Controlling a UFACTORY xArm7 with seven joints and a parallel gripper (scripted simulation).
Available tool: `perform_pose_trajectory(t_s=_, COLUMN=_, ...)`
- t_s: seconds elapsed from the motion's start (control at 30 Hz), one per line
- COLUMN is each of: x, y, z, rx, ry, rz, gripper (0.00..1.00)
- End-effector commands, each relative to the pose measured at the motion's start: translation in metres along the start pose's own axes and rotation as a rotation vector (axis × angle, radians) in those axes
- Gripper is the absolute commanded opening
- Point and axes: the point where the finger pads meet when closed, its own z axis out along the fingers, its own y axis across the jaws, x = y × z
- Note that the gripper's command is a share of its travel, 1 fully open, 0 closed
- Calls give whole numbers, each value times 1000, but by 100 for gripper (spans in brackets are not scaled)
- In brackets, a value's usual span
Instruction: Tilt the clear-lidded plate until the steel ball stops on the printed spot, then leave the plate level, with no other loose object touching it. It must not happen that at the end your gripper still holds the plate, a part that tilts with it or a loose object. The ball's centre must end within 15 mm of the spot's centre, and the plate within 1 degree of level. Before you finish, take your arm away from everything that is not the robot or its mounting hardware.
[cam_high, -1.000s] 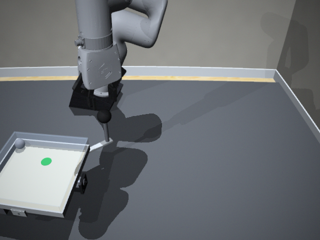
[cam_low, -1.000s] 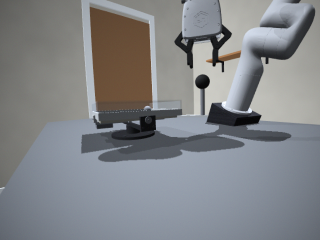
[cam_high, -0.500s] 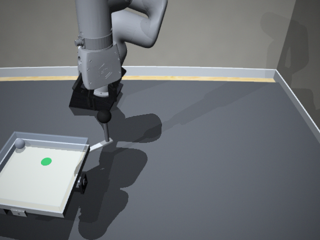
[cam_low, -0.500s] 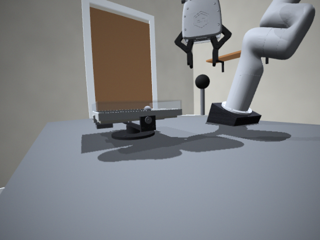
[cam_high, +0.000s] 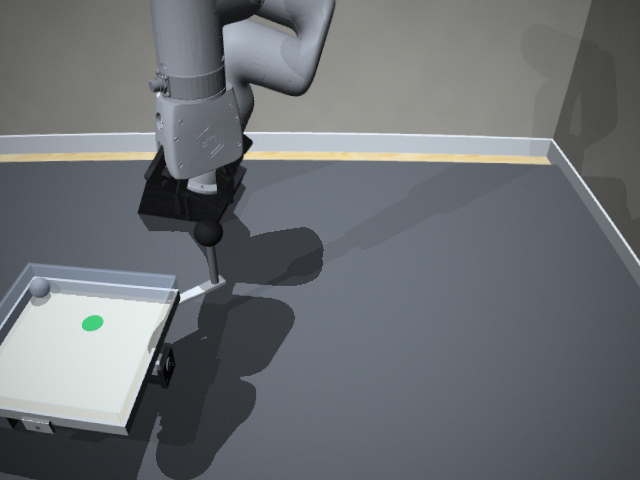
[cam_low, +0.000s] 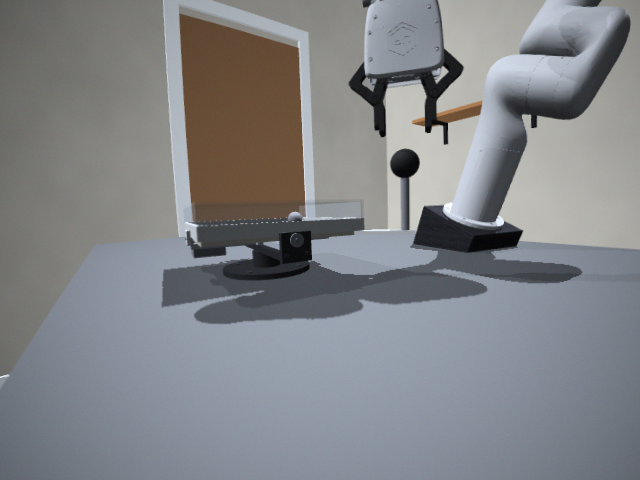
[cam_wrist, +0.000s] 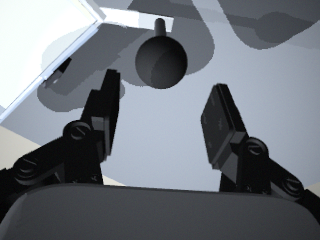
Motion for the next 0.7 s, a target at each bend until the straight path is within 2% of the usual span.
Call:
perform_pose_trajectory(t_s=0.0, x=-1, y=-1, z=-1, rx=3, ry=-3, rz=0, gripper=61)
perform_pose_trajectory(t_s=0.67, x=-1, y=-1, z=7, rx=3, ry=-3, rz=0, gripper=61)
